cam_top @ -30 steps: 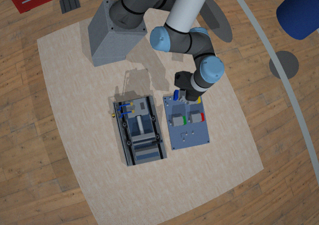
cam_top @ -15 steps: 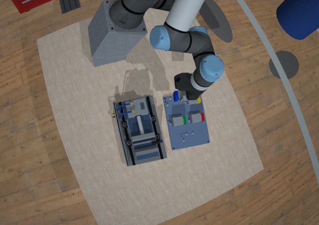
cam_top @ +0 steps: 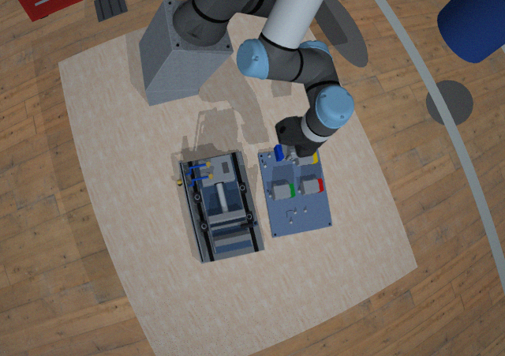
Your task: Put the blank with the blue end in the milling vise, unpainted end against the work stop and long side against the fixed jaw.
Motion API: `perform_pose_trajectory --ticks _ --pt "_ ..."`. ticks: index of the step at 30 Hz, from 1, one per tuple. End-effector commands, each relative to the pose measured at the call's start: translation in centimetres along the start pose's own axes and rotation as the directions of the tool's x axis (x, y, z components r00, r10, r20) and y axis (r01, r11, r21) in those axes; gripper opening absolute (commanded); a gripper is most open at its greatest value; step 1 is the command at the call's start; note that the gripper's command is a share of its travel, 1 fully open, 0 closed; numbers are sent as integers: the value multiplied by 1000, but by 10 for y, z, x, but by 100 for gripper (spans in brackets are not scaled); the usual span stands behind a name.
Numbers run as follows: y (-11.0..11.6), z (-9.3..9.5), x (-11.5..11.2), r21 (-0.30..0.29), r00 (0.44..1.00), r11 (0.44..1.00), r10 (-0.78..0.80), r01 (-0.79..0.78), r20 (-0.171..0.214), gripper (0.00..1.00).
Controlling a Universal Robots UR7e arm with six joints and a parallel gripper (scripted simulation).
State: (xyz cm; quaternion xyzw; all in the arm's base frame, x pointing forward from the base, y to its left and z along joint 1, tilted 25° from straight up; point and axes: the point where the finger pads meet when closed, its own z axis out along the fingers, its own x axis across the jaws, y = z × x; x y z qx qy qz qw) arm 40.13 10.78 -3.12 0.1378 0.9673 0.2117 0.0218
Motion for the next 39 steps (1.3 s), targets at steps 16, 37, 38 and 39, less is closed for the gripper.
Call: perform_pose_trajectory --ticks 16,37,38,39 --pt "-38 1 -33 -3 1000 1000 -20 20 -3 0" --pt "-74 3 -62 -3 1000 1000 -20 20 -3 0" --pt "-74 3 -62 -3 1000 1000 -20 20 -3 0" --pt "-74 3 -62 -3 1000 1000 -20 20 -3 0"
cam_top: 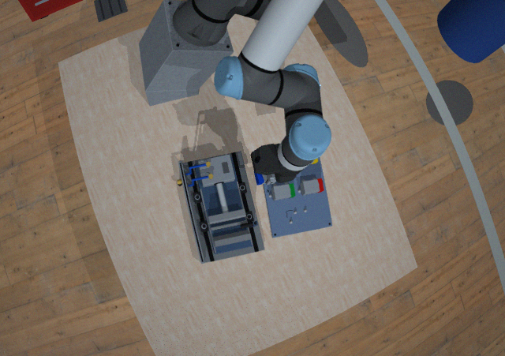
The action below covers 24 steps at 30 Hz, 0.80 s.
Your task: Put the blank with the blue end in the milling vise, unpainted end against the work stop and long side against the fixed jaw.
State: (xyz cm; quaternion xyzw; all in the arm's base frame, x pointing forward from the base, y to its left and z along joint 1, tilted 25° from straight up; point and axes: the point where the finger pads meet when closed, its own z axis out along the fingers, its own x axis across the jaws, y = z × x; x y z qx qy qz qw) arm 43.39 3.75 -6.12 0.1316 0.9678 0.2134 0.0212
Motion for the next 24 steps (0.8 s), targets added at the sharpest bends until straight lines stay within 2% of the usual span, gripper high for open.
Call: perform_pose_trajectory --ticks 1,6,11,23,24 --pt "-8 1 -11 0 1000 1000 -8 8 2 0" --pt "-8 1 -11 0 1000 1000 -8 8 2 0" --pt "-44 3 -40 0 1000 1000 -8 8 2 0" --pt "-44 3 -40 0 1000 1000 -8 8 2 0" --pt "-49 3 -43 0 1000 1000 -6 6 1 0"
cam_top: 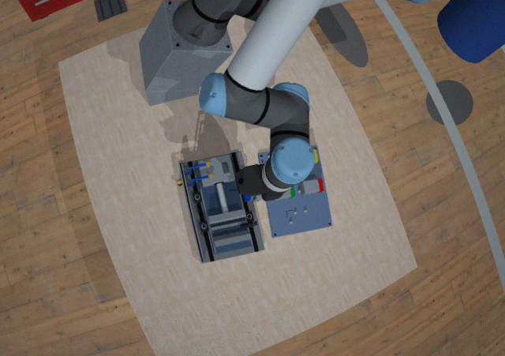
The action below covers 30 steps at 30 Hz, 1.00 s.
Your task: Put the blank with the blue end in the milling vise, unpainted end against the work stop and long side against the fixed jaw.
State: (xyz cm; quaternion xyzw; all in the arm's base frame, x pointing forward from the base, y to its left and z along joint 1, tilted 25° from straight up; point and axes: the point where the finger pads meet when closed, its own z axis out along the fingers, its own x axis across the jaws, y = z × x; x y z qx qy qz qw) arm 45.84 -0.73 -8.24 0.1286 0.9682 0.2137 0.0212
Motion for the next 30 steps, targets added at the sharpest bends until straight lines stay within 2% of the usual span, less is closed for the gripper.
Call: perform_pose_trajectory --ticks 1,4,16,21,30 --pt "-15 0 -13 1 1000 1000 -1 1 2 0" --pt "-37 1 -33 1 1000 1000 -2 2 3 0" --pt "-37 1 -33 1 1000 1000 -2 2 3 0" --pt "-79 2 -70 1 1000 1000 -2 2 3 0" --pt "-79 2 -70 1 1000 1000 -2 2 3 0"
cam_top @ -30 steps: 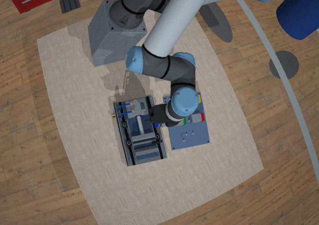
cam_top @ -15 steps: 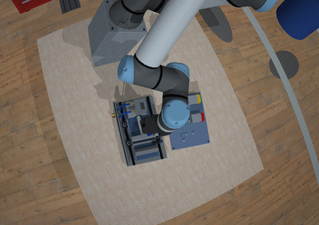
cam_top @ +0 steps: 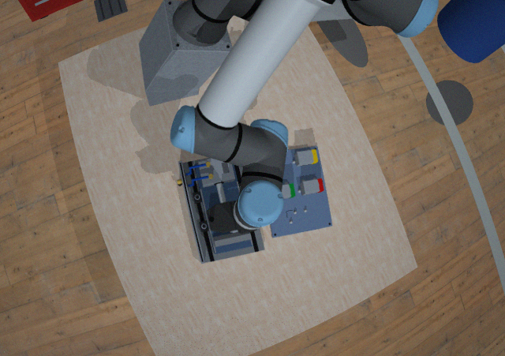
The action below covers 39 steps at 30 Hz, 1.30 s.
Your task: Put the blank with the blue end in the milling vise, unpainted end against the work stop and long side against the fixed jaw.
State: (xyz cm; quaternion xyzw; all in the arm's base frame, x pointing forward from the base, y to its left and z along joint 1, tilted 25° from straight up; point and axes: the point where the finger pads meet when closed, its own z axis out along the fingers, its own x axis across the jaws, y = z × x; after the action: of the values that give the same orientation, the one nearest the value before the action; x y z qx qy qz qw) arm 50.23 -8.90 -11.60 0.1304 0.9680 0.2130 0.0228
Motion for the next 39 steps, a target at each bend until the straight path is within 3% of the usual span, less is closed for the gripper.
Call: perform_pose_trajectory --ticks 1,4,8,39 --pt "-4 0 -6 0 1000 1000 -5 5 -1 0" --pt "-6 1 -7 0 1000 1000 -3 3 -1 0" --pt "-25 1 -26 0 1000 1000 -5 5 -1 0" --pt "-18 0 -20 1 1000 1000 -5 5 0 0"
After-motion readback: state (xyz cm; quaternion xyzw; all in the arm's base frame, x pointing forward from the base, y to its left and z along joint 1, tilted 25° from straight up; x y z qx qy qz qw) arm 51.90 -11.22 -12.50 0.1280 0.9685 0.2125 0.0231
